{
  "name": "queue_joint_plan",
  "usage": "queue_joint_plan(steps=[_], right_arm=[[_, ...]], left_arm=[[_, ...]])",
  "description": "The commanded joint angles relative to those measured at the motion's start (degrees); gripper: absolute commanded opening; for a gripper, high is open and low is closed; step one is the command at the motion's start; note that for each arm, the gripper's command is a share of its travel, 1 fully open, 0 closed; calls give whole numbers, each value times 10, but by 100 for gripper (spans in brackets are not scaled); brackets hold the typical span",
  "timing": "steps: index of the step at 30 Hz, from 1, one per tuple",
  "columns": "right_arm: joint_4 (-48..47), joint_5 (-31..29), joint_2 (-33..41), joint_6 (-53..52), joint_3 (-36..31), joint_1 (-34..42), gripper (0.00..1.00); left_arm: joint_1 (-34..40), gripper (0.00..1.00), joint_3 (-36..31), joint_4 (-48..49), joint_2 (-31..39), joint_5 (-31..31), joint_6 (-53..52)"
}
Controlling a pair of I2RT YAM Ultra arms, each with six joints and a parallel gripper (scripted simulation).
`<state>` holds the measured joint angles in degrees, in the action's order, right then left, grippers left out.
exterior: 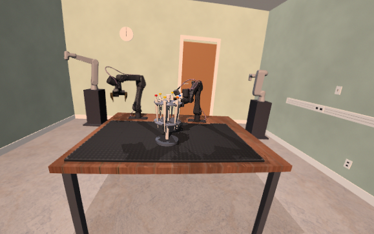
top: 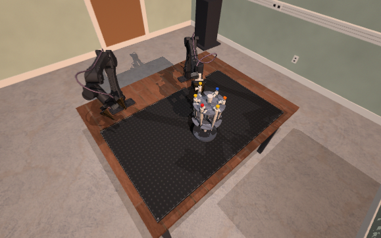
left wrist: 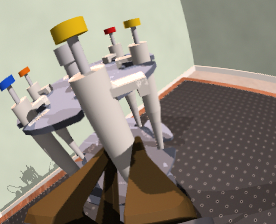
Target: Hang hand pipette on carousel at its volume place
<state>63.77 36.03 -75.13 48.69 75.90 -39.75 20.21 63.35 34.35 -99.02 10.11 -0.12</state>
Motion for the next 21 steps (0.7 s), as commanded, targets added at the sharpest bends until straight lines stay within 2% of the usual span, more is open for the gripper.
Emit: queue_joint_plan(steps=[1,21], right_arm=[[-6,11,-3,4,9,-5,100],[-6,11,-3,4,9,-5,100]], left_arm=[[-9,12,28,-8,16,8,4],[-9,12,30,-3,15,7,4]])
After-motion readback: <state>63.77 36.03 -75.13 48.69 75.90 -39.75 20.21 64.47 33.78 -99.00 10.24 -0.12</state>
